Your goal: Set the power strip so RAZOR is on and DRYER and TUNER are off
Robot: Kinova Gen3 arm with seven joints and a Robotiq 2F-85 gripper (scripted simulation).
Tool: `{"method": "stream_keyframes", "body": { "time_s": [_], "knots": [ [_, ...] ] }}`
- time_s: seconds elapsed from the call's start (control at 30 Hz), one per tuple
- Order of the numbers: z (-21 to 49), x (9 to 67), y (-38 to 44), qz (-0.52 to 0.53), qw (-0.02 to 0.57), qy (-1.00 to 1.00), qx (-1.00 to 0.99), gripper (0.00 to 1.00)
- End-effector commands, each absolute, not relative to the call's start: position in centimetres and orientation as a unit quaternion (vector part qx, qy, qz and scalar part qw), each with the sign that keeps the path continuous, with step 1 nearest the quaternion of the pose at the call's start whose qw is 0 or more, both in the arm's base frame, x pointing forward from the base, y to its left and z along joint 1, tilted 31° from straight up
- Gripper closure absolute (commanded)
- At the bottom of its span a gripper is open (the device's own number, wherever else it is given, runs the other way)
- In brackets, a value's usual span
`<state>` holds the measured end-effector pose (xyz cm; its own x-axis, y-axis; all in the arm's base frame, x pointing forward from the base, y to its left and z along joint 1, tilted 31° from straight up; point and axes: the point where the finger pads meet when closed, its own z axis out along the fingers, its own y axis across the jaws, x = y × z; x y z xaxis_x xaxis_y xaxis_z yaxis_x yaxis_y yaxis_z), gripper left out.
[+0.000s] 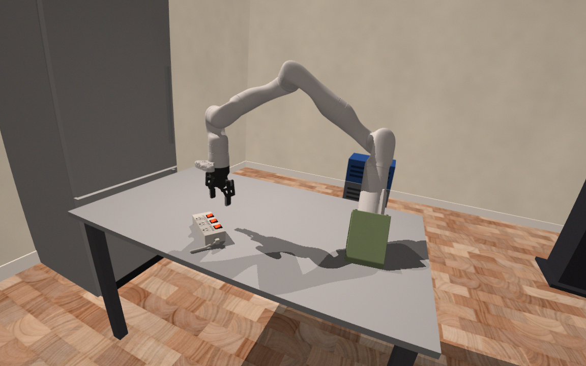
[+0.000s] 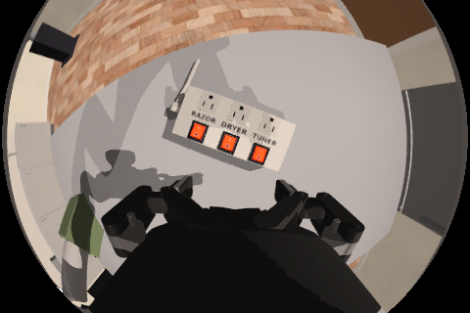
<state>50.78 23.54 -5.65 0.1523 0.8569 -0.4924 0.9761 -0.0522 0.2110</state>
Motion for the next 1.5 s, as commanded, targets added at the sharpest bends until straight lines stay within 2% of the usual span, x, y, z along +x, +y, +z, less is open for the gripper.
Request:
{"method": "stream_keyframes", "body": {
  "time_s": [0.0, 1.47],
  "knots": [
    [-5.5, 50.84, 23.66, -0.116, 0.253, 0.64, 0.716, 0.0],
    [-6.09, 50.48, 24.27, -0.087, 0.235, 0.614, 0.749, 0.0]
  ]
}}
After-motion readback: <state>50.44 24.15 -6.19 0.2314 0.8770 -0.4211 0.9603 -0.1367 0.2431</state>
